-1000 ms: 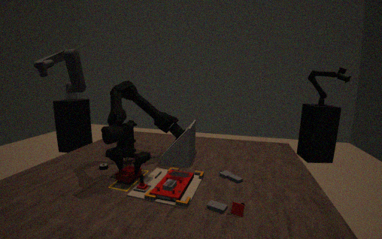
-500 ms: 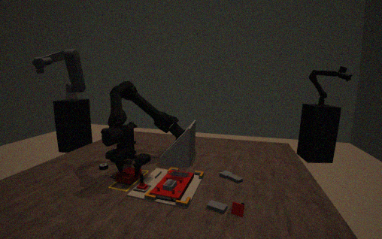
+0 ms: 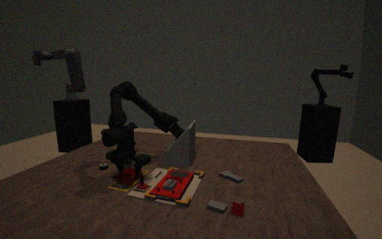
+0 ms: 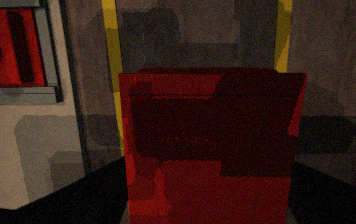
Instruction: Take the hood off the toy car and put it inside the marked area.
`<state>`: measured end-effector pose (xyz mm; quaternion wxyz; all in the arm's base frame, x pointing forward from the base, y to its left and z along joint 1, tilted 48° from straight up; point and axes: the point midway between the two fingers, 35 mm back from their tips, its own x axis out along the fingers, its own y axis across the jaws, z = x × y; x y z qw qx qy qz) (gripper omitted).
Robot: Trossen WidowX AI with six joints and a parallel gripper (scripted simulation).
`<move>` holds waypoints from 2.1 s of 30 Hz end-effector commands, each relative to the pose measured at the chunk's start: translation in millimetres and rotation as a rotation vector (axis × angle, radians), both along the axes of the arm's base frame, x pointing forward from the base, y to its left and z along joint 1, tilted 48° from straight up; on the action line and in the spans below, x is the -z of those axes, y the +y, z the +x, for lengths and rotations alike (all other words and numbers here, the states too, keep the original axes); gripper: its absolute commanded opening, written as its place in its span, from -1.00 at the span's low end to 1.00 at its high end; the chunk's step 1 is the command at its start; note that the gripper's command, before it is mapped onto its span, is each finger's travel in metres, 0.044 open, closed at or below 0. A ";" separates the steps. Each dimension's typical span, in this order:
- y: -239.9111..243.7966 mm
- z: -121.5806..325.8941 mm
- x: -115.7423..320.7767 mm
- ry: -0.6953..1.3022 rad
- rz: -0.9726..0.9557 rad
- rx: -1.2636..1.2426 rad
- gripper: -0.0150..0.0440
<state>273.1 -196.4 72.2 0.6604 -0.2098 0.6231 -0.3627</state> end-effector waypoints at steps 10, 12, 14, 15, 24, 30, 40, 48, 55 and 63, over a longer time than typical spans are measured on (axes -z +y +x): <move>3.9 1.1 -3.2 0.000 0.002 0.001 1.00; 12.1 3.0 -9.9 0.001 0.005 0.003 1.00; 25.3 4.9 -21.2 0.003 0.008 0.005 1.00; 32.1 5.4 -27.3 0.004 0.009 0.006 1.00; 54.4 4.7 -49.1 0.009 0.005 0.010 1.00; 54.4 4.7 -49.1 0.009 0.005 0.010 1.00; 54.4 4.7 -49.1 0.009 0.005 0.010 1.00; 54.4 4.7 -49.1 0.009 0.005 0.010 1.00; 54.4 4.7 -49.1 0.009 0.005 0.010 1.00; 54.4 4.7 -49.1 0.009 0.005 0.010 1.00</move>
